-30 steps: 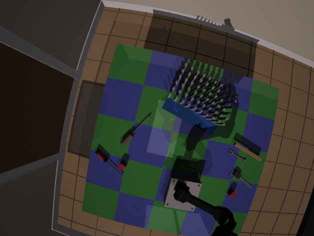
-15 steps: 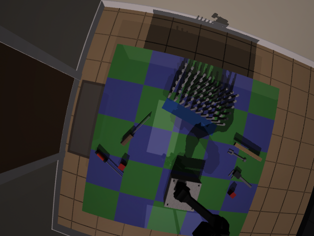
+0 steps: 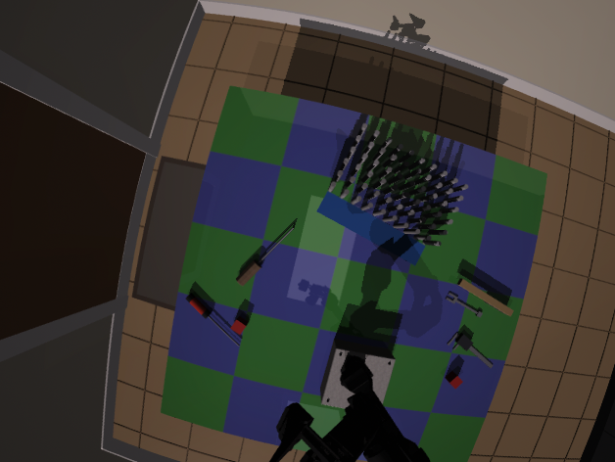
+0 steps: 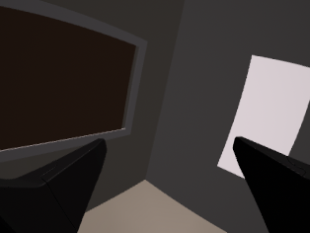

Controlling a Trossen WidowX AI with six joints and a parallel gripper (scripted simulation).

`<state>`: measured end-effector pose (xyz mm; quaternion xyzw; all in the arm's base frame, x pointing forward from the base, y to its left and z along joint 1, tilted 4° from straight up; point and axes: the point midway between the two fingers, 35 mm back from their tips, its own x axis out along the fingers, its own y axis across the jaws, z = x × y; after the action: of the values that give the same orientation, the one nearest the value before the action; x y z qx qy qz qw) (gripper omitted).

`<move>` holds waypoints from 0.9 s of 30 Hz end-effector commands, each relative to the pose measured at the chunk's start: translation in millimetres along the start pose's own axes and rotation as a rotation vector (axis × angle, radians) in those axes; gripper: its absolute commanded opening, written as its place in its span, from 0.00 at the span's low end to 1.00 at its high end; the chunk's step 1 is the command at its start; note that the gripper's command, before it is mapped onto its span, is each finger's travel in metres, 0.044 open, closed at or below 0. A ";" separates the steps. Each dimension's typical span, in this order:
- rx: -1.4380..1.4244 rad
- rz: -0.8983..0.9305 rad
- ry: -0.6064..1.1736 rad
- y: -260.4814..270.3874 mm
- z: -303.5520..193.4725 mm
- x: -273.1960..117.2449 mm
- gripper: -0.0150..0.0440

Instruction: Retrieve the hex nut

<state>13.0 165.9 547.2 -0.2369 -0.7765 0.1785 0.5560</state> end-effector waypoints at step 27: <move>0.525 0.099 1.566 197.4 -228.5 -339.6 1.00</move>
<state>334.9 167.1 290.0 -0.2143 -0.1632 0.2045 0.9411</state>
